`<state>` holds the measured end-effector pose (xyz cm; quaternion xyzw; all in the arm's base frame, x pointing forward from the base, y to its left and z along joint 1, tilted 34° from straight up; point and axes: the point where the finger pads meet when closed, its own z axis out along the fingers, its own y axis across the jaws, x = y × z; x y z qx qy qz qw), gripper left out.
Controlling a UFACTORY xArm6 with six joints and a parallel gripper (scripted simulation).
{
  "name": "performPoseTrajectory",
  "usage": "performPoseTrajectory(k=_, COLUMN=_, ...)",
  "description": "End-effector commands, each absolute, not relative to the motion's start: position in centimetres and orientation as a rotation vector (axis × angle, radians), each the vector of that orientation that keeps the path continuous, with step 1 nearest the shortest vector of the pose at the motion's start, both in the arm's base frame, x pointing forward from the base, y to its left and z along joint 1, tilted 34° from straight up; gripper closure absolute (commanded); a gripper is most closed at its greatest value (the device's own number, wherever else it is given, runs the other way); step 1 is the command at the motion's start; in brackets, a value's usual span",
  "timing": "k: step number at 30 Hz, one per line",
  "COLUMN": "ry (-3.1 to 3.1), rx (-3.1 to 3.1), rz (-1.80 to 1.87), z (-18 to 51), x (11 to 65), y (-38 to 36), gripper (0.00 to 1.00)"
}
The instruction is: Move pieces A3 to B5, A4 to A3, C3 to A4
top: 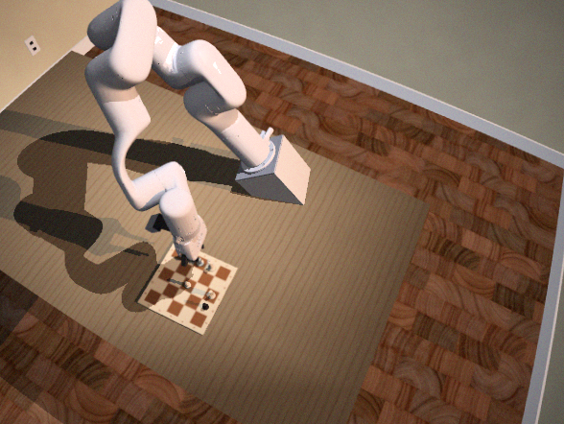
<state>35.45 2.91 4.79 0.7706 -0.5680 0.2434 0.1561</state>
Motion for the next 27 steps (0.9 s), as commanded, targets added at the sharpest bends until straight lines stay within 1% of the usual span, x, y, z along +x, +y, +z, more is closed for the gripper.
performPoseTrajectory(k=1, ry=-1.627, rx=2.208, rz=0.7, z=4.3, x=35.7, y=2.7, gripper=0.63)
performPoseTrajectory(k=27, ry=-1.627, rx=2.208, rz=0.7, z=1.8, x=36.3, y=1.1, gripper=0.63)
